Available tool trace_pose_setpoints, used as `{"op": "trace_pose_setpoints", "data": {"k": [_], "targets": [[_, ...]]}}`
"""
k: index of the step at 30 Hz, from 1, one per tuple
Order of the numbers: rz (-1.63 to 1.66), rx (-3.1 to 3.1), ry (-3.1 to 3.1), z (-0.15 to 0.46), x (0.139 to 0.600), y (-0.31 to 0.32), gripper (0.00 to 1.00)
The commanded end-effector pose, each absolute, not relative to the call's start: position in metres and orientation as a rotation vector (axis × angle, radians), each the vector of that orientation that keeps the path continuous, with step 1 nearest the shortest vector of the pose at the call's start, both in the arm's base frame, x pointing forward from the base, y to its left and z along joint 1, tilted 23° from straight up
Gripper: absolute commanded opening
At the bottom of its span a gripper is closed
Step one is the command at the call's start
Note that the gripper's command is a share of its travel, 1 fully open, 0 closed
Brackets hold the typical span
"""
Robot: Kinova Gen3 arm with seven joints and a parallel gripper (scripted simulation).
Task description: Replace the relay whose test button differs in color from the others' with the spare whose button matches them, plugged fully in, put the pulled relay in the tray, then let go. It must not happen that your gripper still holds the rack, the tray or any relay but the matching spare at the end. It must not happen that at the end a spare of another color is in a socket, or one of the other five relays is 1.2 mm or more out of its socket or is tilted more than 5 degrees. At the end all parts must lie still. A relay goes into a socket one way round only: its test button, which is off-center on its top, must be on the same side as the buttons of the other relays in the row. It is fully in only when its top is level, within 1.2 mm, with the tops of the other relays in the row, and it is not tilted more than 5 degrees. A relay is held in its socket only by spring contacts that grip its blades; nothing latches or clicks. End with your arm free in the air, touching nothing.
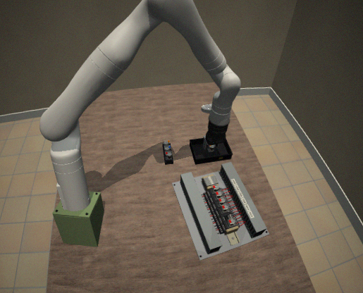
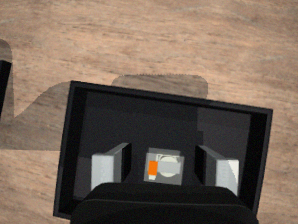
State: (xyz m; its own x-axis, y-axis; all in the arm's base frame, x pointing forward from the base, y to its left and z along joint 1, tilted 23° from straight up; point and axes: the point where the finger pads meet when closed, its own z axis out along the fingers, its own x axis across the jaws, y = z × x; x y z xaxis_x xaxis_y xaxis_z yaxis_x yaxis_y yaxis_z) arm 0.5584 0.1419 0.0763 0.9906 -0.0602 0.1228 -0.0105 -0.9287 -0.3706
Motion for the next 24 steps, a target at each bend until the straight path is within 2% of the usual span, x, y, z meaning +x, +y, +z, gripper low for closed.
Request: {"op": "trace_pose_setpoints", "data": {"k": [1,17,24], "targets": [[-0.189,-2.757,0.052,0.078,0.559,0.141,1.00],[-0.186,-2.758,0.061,0.081,0.559,0.139,1.00],[-0.187,-2.757,0.055,0.104,0.555,0.131,1.00]]}}
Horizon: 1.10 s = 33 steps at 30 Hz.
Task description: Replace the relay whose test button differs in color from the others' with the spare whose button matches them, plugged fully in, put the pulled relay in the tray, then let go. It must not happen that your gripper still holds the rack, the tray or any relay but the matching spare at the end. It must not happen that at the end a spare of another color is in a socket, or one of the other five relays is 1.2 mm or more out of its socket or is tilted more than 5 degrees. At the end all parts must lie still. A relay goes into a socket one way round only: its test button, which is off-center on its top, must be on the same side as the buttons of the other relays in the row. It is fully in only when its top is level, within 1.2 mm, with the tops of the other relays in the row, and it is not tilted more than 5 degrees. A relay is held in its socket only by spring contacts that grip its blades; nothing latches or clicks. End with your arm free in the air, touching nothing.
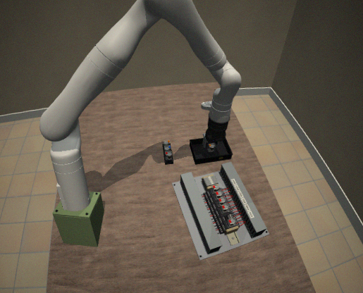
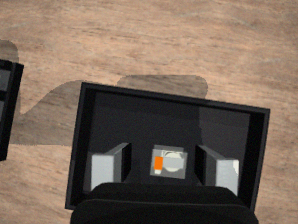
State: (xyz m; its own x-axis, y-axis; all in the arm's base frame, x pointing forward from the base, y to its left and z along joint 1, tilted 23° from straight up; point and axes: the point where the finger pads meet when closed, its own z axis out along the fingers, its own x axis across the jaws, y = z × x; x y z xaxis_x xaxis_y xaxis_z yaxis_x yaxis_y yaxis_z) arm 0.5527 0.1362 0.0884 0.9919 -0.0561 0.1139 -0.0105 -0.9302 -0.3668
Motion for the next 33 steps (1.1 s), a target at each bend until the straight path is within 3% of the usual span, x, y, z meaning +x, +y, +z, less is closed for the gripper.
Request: {"op": "trace_pose_setpoints", "data": {"k": [1,33], "targets": [[-0.187,-2.757,0.056,0.107,0.554,0.130,1.00],[-0.181,-2.762,0.059,0.146,0.549,0.114,1.00]]}}
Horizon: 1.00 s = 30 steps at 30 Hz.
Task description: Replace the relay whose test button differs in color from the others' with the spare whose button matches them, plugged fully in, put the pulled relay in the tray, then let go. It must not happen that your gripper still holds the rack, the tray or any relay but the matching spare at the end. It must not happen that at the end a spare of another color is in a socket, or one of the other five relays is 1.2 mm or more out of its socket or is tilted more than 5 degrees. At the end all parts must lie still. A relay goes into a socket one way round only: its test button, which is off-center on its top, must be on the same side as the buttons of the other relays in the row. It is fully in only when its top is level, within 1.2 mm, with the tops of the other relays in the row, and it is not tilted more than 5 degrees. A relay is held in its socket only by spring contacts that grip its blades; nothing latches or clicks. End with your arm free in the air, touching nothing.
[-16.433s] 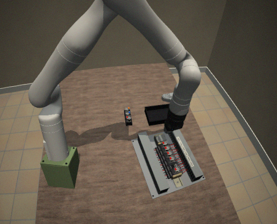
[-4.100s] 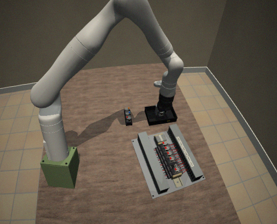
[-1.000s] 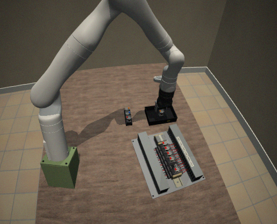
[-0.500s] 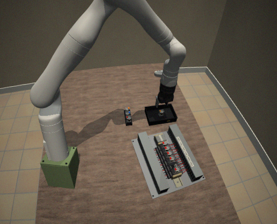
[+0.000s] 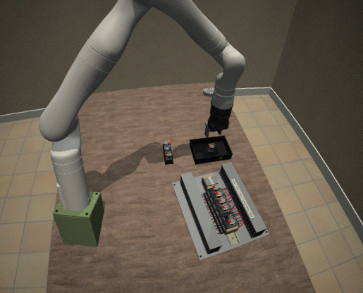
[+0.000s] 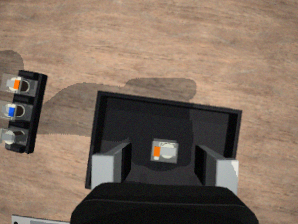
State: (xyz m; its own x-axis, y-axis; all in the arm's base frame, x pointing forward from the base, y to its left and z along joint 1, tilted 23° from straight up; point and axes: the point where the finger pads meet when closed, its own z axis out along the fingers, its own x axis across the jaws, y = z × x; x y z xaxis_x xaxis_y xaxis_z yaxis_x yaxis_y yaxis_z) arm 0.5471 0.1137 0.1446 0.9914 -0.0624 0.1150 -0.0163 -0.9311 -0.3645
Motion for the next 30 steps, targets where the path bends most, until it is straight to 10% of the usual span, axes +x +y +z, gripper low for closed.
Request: {"op": "trace_pose_setpoints", "data": {"k": [1,30], "targets": [[-0.182,-2.761,0.059,0.1458,0.5488,0.1145,1.00],[-0.184,-2.762,0.057,0.1413,0.5503,0.1163,1.00]]}}
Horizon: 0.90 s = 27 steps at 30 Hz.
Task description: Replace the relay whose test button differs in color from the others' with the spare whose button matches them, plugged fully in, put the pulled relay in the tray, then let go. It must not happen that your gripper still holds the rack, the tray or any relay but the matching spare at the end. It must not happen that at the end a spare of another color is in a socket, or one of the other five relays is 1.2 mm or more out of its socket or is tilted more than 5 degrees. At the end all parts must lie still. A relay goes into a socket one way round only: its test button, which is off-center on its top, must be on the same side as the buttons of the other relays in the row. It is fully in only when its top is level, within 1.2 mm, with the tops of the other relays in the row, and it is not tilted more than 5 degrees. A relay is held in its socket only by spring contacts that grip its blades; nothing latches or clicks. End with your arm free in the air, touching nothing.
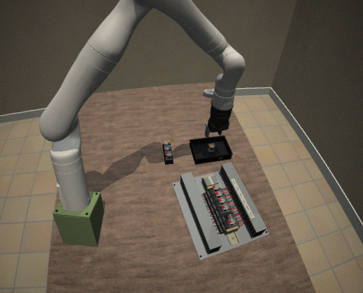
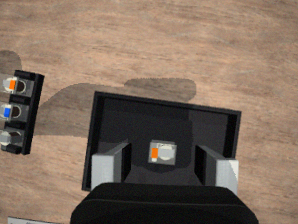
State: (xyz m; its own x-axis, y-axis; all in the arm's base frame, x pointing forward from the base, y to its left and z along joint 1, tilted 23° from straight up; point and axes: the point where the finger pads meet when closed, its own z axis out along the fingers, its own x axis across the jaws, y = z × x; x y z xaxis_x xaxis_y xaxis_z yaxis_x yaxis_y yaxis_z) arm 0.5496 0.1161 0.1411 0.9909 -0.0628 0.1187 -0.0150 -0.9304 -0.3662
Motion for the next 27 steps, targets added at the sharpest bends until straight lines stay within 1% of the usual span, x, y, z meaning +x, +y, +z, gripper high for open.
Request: {"op": "trace_pose_setpoints", "data": {"k": [1,27], "targets": [[-0.185,-2.761,0.057,0.1409,0.5504,0.1167,1.00],[-0.186,-2.758,0.060,0.1346,0.5510,0.1210,1.00]]}}
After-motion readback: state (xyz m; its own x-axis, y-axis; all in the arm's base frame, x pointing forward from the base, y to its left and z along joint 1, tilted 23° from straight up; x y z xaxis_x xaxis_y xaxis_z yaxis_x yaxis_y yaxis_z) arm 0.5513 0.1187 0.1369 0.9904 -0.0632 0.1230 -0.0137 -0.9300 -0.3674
